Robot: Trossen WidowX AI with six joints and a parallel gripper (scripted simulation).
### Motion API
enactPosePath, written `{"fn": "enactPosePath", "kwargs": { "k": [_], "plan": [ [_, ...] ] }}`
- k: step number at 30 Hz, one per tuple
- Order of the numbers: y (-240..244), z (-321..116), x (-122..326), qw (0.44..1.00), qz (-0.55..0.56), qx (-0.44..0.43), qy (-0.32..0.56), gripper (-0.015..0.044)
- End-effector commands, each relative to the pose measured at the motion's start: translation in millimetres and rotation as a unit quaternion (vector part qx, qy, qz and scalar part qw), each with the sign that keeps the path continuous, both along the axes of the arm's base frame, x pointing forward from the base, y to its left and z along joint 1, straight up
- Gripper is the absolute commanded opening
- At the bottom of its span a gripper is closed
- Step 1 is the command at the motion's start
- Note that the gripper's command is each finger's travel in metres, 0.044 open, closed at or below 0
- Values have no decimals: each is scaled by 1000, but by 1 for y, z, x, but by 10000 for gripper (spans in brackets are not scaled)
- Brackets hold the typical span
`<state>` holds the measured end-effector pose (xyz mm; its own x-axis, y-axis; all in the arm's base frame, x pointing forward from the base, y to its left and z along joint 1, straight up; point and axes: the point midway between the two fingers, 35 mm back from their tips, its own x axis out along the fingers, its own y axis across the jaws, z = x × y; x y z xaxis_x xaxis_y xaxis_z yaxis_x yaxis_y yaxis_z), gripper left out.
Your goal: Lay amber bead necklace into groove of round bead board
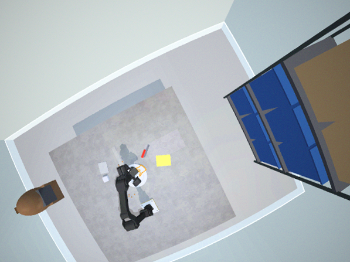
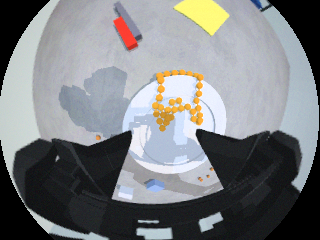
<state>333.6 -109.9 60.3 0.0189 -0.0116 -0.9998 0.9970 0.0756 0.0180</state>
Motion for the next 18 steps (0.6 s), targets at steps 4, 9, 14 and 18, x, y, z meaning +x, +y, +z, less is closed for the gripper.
{"fn": "enactPosePath", "kwargs": {
  "k": [4, 9, 14, 18],
  "plan": [
    [0, 6, -1, 1000, -1, 0, -5, 440],
    [0, 6, -1, 1000, -1, 0, -5, 440],
    [-16, 9, -10, 1000, -7, 0, -4, 335],
    [-42, 14, -27, 1000, -16, -1, -4, 230]
  ]
}}
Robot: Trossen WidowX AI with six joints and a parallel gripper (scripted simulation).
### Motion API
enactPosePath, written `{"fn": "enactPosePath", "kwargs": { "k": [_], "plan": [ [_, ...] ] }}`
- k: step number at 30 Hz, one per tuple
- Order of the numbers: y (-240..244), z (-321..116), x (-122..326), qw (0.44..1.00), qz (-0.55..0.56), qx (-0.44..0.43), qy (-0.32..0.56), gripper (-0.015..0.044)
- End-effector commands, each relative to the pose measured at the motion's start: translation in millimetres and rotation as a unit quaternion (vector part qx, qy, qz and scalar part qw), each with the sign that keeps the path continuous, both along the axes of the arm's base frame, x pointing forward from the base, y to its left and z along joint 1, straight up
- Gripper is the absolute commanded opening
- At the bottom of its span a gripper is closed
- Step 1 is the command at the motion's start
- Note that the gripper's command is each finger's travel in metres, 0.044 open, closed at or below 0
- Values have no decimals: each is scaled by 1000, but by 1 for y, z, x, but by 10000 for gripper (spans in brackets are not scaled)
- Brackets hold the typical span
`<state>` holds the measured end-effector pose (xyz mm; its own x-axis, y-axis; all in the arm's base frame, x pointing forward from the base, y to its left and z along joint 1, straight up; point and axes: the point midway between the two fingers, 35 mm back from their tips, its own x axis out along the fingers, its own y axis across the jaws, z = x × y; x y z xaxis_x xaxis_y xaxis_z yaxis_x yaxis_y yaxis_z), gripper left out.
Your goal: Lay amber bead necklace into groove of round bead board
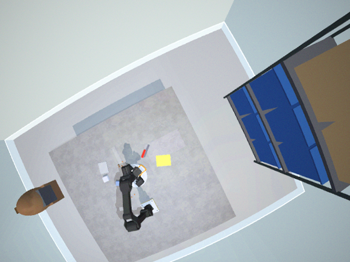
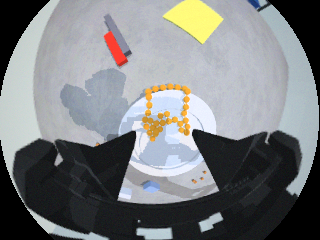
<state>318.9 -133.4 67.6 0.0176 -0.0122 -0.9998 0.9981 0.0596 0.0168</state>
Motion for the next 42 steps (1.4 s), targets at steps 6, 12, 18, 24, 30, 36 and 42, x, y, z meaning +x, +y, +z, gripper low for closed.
{"fn": "enactPosePath", "kwargs": {
  "k": [6, 12, 18, 24, 30, 36, 42],
  "plan": [
    [-44, 11, -34, 1000, -19, -2, -3, 120],
    [-45, 0, -34, 1000, -19, -2, -3, 120],
    [-44, 2, -32, 1000, -20, -3, -3, 120],
    [-45, -7, -32, 1000, -19, -3, -3, 120],
    [-45, -17, -33, 1000, -19, -3, -3, 120],
    [-45, -26, -33, 1000, -19, -2, -3, 120],
    [-45, -26, -34, 1000, -20, -3, -3, 94]
  ]
}}
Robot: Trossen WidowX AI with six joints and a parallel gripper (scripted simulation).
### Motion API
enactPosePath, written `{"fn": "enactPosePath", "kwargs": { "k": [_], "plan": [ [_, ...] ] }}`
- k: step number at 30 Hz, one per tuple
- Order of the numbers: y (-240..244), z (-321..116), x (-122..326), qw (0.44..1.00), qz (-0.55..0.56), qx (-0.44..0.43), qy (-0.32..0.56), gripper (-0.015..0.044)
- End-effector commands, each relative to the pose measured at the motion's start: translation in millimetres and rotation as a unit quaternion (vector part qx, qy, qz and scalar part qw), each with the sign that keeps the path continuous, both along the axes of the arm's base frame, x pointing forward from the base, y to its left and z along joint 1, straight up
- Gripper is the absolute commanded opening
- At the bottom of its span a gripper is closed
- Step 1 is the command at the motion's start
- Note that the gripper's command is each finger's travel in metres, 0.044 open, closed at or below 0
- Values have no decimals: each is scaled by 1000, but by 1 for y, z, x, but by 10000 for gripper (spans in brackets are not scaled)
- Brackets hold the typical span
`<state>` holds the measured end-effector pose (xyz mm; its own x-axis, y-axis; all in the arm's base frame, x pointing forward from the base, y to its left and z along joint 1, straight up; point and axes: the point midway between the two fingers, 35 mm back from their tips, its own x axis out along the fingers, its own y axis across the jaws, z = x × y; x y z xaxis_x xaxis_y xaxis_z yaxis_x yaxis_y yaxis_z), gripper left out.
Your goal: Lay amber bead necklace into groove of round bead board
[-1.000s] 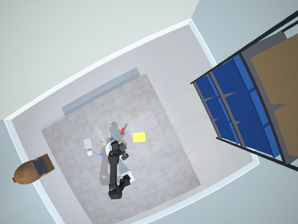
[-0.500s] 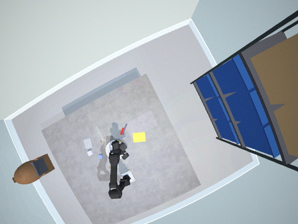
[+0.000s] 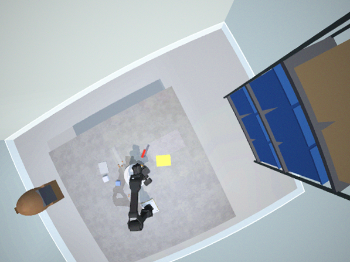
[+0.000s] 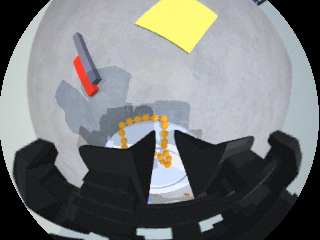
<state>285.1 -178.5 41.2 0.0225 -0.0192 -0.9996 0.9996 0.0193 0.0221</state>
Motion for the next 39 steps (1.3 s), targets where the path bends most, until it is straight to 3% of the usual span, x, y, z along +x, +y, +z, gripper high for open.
{"fn": "enactPosePath", "kwargs": {
  "k": [1, 4, 39],
  "plan": [
    [0, 0, 0, 1000, 0, 0, 0, 67],
    [0, 0, 0, 1000, 0, 0, 0, 0],
    [0, 0, 0, 1000, 0, 0, 0, 0]
  ]
}}
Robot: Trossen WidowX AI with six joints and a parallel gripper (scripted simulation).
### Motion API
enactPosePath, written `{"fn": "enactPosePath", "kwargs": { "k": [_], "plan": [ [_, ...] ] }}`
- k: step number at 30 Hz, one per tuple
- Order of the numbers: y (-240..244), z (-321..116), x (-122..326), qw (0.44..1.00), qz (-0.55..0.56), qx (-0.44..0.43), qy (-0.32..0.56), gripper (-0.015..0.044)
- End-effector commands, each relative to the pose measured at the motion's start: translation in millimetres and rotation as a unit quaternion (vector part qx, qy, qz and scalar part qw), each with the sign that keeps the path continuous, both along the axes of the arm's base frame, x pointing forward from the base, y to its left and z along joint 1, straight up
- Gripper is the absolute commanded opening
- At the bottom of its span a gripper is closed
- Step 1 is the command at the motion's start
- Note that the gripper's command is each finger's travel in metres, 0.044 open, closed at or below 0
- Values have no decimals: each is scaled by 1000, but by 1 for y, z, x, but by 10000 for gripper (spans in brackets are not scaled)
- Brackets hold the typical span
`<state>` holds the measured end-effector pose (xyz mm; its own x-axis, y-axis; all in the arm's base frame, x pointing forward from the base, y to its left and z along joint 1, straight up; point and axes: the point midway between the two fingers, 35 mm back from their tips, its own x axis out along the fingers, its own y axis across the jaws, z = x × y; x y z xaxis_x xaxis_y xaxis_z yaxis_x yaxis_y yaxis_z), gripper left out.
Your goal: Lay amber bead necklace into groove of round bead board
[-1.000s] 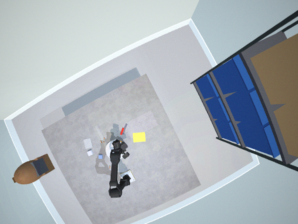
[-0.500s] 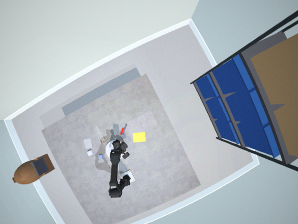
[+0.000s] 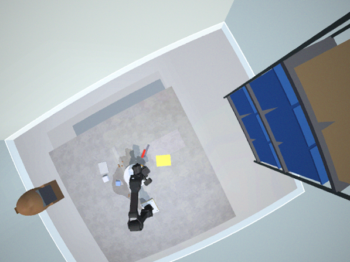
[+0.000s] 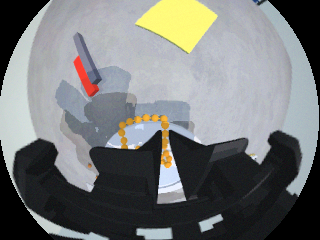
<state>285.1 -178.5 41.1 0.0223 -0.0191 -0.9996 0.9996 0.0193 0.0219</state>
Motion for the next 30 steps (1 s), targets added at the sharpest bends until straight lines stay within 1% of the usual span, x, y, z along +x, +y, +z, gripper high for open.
{"fn": "enactPosePath", "kwargs": {
  "k": [1, 4, 11, 17, 30],
  "plan": [
    [0, 1, 0, 1000, 0, 0, 0, 0],
    [0, 2, 0, 1000, 0, 0, 0, 0],
    [0, 23, 0, 1000, 2, 1, -1, 0],
    [1, 25, 0, 1000, 2, 1, -1, 0],
    [39, 25, 15, 1000, 2, 3, -2, 0]
  ]
}}
